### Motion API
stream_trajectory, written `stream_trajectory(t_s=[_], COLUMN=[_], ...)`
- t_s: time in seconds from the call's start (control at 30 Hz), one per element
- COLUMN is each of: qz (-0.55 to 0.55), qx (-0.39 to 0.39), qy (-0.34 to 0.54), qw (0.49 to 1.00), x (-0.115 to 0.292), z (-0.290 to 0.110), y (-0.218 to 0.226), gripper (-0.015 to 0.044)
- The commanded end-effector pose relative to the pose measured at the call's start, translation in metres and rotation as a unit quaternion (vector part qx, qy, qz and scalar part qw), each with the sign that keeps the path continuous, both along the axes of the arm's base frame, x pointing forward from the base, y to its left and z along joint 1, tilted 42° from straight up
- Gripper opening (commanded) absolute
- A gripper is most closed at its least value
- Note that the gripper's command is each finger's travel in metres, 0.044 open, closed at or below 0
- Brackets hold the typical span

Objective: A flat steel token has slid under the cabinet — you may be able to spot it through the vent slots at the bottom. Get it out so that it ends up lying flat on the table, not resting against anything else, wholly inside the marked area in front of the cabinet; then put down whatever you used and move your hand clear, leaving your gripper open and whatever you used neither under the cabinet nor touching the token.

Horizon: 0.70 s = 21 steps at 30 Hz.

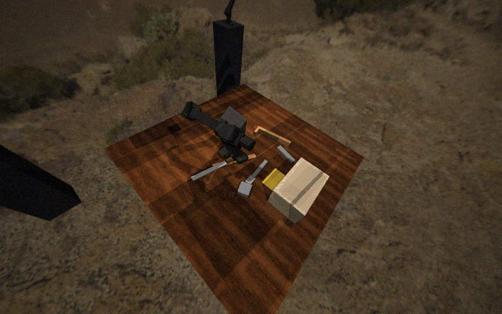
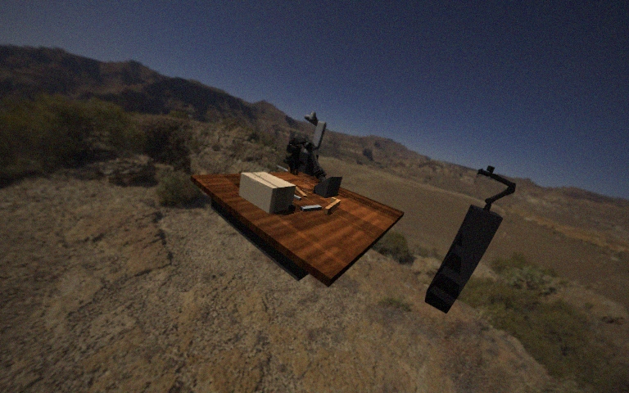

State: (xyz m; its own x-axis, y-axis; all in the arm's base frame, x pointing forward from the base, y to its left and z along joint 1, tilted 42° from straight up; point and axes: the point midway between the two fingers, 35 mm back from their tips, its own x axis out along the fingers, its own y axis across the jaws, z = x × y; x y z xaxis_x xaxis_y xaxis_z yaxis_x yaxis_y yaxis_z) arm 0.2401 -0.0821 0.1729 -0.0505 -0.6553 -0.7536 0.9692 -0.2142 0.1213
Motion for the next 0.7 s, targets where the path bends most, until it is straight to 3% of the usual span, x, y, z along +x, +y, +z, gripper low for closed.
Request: stream_trajectory(t_s=[0.0,0.67], qz=[0.011,0.067], qx=[-0.004,0.000], qy=[0.005,0.054], qw=[1.000,0.996], x=[0.0022,0.0006], z=[0.0038,0.0017], y=[-0.0003,0.0023], gripper=[0.0000,0.0000])
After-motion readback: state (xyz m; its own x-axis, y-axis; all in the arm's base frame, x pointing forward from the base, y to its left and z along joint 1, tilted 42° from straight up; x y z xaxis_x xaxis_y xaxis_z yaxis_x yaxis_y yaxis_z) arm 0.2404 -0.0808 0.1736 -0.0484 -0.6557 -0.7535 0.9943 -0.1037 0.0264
